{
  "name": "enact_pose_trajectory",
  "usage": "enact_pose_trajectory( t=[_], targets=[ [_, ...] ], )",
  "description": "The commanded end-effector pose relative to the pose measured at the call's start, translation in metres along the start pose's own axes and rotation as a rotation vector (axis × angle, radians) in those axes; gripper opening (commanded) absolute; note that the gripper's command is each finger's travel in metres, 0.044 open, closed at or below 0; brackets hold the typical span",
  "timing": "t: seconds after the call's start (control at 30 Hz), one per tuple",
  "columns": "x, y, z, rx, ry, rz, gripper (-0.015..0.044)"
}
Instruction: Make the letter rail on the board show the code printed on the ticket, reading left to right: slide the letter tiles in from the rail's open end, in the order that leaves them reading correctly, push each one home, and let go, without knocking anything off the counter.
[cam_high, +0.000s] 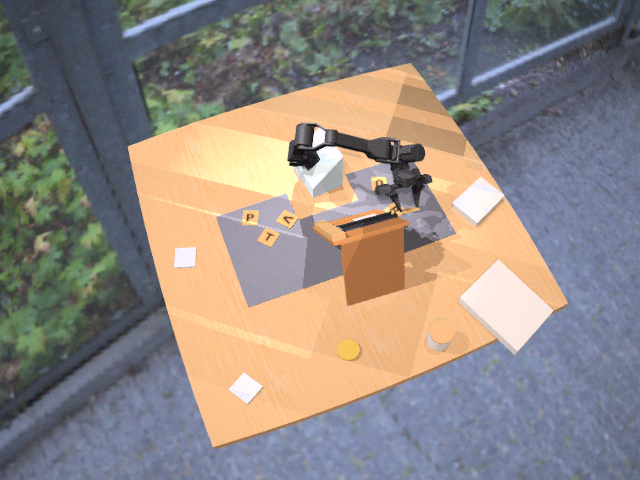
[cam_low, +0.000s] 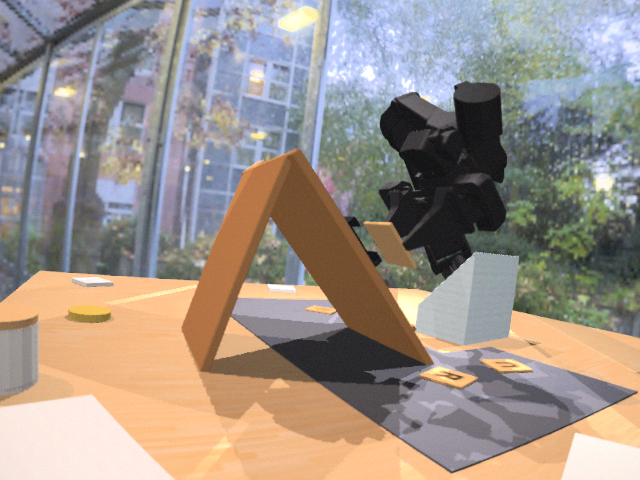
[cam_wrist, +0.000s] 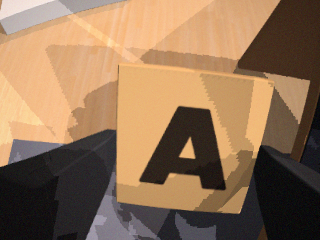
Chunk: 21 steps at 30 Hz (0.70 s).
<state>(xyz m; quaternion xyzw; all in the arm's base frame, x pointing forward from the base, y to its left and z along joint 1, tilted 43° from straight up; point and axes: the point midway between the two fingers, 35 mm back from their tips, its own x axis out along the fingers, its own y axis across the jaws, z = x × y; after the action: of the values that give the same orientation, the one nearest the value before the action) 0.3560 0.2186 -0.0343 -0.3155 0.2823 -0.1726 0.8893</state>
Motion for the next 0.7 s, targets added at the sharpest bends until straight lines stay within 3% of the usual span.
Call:
enact_pose_trajectory(
  t=[0.0, 0.67],
  targets=[
    [-0.0011, -0.0024, 0.0023, 0.004, -0.002, 0.006, 0.0000],
    [-0.0009, -0.0123, 0.0020, 0.004, -0.002, 0.005, 0.0000]
  ],
)
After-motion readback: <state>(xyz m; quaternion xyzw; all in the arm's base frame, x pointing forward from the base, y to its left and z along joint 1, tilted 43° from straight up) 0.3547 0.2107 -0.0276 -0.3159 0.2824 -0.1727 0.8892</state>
